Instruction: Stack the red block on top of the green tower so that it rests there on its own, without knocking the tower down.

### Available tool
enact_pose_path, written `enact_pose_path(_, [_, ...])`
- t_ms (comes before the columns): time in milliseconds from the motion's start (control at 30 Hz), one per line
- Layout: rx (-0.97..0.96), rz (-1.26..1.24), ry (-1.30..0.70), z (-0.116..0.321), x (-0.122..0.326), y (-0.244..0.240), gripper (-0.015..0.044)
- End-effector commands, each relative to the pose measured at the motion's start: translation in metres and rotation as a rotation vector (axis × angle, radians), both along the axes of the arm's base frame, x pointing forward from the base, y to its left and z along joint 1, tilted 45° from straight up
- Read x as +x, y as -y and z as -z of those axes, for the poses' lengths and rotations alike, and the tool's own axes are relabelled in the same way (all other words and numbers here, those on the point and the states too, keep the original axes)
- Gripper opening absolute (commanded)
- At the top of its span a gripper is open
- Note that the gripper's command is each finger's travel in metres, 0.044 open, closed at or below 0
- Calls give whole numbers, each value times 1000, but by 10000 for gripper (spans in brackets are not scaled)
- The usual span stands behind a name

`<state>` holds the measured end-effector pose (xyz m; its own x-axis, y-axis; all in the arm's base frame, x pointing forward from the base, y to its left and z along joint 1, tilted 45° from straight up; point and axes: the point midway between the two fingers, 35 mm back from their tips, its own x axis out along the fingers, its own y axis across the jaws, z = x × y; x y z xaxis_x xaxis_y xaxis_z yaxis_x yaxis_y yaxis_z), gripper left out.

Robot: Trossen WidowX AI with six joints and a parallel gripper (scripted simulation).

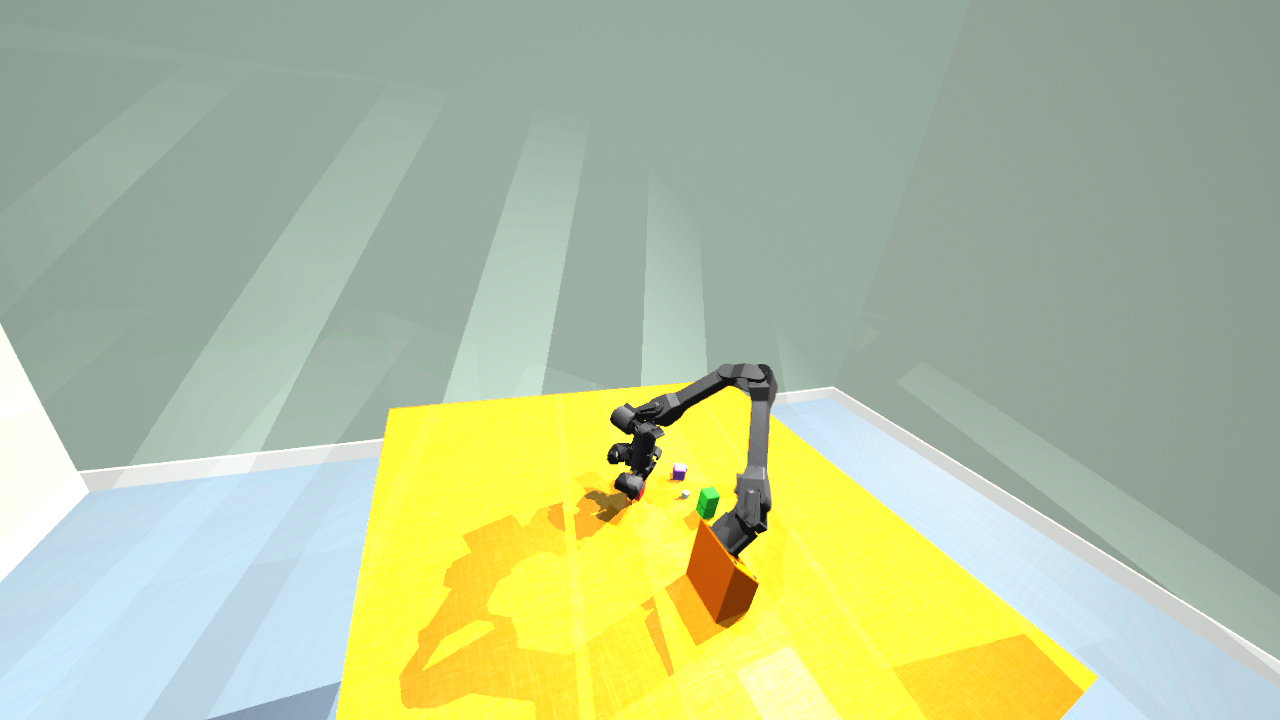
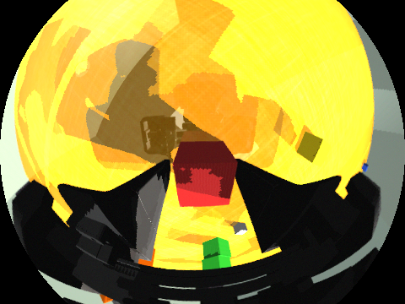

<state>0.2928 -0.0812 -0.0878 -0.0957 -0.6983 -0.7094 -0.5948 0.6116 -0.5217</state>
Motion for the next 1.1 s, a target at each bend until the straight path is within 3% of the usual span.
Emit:
enact_pose_path(0, [-1,-3,-2,0,0,0,178])
enact_pose_path(233, [-1,-3,-2,0,0,0,111])
enact_pose_path(400, [0,-3,-2,-9,2,-9,0])
enact_pose_path(1067, [4,-3,-1,-82,12,-82,0])
